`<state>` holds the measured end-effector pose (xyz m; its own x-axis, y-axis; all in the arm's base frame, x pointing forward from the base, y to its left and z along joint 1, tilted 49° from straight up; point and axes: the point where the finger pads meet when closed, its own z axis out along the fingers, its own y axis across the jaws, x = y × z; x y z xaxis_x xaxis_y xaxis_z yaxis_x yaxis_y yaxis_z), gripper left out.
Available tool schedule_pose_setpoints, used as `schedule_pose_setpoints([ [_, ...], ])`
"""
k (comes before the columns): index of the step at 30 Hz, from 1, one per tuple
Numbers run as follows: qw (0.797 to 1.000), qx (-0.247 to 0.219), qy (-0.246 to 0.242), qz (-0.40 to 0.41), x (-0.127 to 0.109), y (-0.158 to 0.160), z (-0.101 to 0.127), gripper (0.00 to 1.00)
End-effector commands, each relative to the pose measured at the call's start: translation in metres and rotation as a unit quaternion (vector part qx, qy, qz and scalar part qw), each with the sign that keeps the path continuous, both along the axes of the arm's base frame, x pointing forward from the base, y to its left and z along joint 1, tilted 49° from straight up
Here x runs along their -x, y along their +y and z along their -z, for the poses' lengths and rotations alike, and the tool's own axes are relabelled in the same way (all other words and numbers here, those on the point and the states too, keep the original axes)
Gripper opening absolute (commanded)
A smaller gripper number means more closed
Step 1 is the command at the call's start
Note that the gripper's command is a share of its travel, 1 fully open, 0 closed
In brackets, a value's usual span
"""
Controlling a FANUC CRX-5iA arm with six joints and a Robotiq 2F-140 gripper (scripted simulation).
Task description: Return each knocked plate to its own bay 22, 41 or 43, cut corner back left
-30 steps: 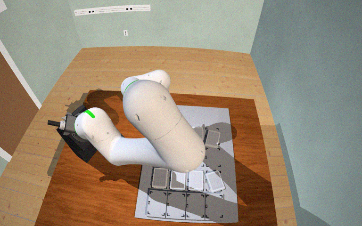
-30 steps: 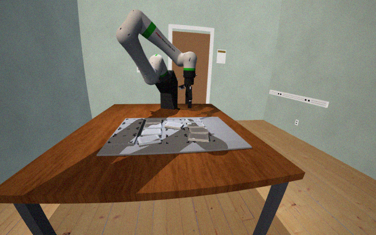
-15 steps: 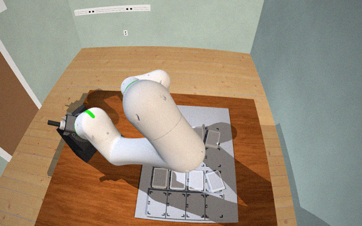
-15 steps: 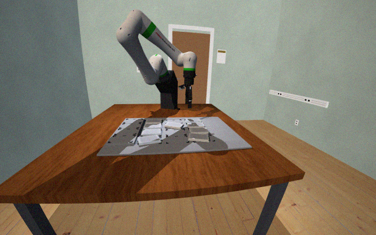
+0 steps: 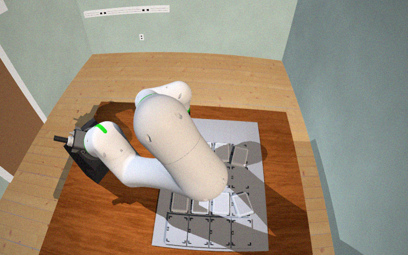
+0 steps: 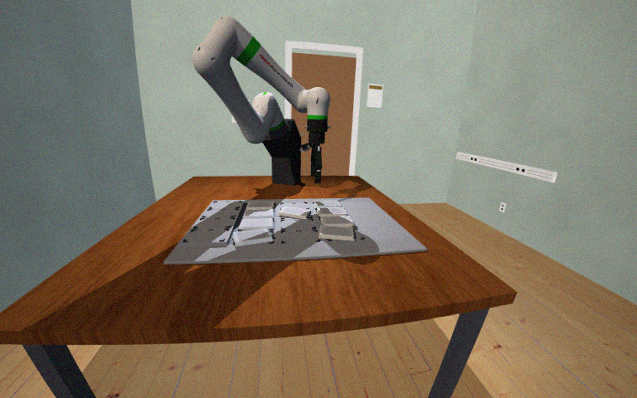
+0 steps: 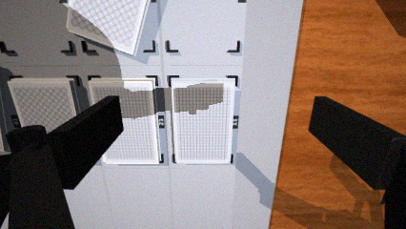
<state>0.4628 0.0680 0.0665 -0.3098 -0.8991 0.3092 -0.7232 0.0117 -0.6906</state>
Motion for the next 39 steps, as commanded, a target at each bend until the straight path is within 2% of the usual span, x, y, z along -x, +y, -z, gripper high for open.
schedule_pose_setpoints([
  [1,1.0,0.0,0.0,-0.001,0.005,-0.013,-0.005,1.0],
  [39,1.0,0.0,0.0,0.0,0.047,-0.136,-0.047,1.0],
])
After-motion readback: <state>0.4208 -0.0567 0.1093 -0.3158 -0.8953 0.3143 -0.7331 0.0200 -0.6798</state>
